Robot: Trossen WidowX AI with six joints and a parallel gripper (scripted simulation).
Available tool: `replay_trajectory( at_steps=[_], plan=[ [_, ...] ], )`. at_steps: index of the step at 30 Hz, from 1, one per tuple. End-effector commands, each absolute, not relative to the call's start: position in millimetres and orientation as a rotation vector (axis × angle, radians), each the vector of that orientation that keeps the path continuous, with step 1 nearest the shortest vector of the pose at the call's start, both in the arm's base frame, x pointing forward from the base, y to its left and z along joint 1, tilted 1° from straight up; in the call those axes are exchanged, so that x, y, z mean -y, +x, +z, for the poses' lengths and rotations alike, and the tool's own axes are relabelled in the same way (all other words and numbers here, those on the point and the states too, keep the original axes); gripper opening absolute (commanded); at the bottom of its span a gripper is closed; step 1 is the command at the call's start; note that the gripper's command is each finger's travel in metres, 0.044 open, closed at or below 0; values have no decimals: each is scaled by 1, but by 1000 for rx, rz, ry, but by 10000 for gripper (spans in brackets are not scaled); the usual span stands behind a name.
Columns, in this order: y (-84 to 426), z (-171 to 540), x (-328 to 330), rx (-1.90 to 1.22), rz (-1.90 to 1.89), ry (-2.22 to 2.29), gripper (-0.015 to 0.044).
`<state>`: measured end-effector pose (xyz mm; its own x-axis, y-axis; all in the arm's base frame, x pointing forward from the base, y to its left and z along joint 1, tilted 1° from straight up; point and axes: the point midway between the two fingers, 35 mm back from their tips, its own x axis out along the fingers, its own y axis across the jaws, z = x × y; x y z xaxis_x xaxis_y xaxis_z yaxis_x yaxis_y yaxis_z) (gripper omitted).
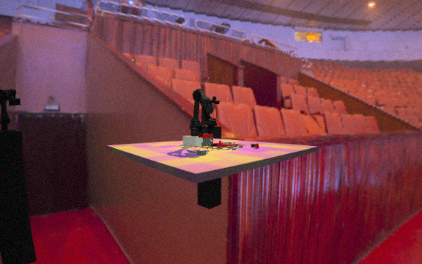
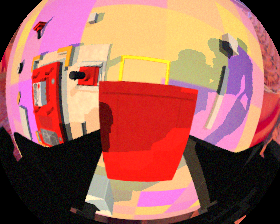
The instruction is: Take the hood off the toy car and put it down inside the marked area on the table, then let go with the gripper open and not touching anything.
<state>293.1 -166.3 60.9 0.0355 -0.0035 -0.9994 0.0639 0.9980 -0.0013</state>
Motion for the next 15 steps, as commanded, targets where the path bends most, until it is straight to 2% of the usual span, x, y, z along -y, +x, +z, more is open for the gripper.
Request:
replay_trajectory(
  at_steps=[1,15],
  plan=[
    [292,56,166,-1540,-47,46,0],
    [293,47,166,-1540,-47,46,0]
  ],
)
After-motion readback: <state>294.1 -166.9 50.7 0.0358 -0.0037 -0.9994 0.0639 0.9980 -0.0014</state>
